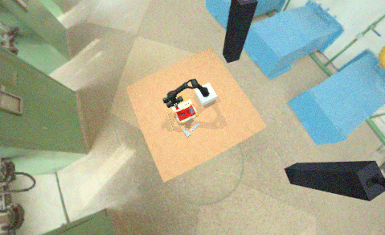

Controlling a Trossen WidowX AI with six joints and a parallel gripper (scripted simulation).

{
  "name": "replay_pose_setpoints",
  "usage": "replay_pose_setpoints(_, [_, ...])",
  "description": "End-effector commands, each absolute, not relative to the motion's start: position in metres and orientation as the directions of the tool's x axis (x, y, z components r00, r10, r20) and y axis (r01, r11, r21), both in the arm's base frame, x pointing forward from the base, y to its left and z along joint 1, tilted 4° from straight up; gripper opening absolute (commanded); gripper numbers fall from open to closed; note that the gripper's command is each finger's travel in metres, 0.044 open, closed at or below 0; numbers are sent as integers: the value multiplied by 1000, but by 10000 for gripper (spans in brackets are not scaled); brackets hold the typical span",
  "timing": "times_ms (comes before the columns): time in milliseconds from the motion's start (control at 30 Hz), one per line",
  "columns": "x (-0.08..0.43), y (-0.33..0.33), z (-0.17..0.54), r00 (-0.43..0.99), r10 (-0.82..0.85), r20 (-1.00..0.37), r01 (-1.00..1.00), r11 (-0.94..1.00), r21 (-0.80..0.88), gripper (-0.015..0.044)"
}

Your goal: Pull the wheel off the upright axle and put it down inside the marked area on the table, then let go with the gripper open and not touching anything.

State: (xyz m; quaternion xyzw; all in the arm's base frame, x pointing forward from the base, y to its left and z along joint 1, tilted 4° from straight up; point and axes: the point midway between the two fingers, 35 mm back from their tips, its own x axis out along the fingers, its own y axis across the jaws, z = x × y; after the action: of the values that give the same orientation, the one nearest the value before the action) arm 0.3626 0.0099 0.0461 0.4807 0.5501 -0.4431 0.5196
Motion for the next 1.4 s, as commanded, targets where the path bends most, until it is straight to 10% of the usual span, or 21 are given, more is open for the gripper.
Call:
replay_pose_setpoints(0, [363,9,57,8,66,-998,989,149,18,0])
replay_pose_setpoints(1367, [321,-90,36,5,58,-998,989,149,14,0])
